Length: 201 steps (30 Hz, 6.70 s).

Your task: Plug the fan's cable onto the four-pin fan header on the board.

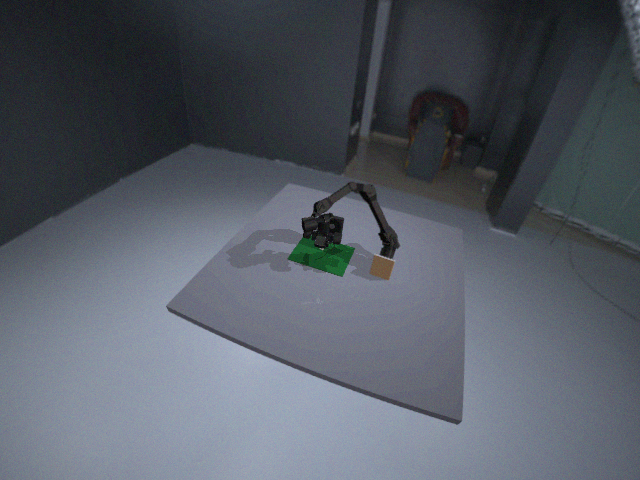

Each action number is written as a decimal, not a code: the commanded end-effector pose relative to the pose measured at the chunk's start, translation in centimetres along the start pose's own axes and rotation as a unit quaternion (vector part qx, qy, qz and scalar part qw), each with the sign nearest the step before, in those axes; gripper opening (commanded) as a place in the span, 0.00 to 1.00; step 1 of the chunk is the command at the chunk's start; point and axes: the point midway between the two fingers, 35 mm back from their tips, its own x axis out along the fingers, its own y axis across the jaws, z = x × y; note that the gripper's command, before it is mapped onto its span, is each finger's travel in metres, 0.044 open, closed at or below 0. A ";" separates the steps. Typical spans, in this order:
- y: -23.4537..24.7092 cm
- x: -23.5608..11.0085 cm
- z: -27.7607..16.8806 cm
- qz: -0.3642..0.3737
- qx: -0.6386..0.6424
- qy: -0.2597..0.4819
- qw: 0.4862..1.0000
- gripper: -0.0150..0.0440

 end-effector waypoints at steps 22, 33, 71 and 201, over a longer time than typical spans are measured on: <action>0.1 0.0 -1.2 0.049 0.412 -0.077 0.907 0.25; 0.1 0.0 -1.5 0.066 0.493 -0.089 0.863 0.25; 0.3 3.7 1.5 0.112 0.504 -0.238 0.823 0.25; 2.9 3.7 -2.1 -0.244 0.423 -0.618 0.616 0.25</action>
